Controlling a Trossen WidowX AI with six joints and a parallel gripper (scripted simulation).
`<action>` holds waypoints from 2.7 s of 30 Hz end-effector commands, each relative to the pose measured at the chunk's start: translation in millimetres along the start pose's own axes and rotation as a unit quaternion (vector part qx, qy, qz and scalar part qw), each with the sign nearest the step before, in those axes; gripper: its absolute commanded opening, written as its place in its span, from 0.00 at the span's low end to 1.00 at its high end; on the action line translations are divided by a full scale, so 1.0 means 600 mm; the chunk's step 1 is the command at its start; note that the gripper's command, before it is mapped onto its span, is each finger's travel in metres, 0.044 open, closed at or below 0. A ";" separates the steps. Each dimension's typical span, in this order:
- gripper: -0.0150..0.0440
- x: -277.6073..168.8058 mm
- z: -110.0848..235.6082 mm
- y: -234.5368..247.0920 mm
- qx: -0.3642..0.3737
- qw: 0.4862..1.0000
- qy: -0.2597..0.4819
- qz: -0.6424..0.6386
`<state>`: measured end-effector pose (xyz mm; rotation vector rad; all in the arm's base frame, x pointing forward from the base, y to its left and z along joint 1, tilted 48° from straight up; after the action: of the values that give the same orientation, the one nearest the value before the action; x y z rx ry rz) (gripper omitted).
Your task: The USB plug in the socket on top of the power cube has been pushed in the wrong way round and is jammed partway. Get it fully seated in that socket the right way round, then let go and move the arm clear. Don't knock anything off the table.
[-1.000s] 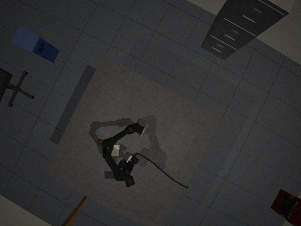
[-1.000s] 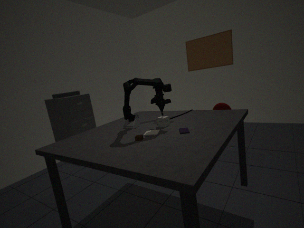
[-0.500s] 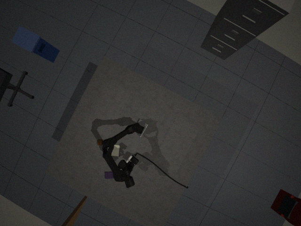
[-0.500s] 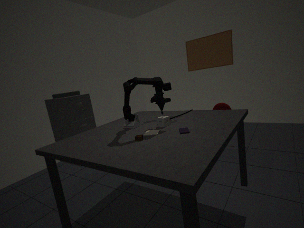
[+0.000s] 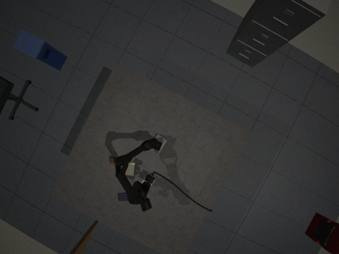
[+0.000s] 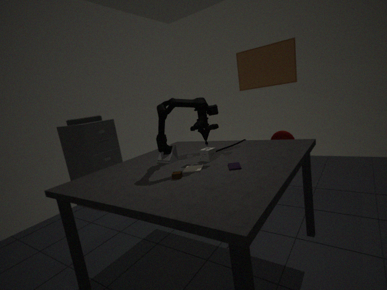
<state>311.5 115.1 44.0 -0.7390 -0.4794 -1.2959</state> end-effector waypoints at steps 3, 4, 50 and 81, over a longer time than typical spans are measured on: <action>0.25 0.000 -0.002 -0.001 -0.001 0.998 0.000 0.070; 0.25 0.000 -0.002 -0.001 -0.001 0.997 0.000 0.083; 0.25 0.000 -0.002 -0.001 -0.001 0.774 0.001 0.633; 0.25 0.000 -0.002 -0.001 0.000 0.462 0.001 0.887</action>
<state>311.3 114.9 43.9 -0.7379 0.3895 0.7002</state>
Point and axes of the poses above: the point midway between the two fingers, 35 mm back from their tips, its own z axis back along the fingers, its own y axis across the jaws, x = y × z, the point moved 5 cm from there along z, back along the fingers, and after that the axes turned 15 degrees about z, right-handed, at the moved point
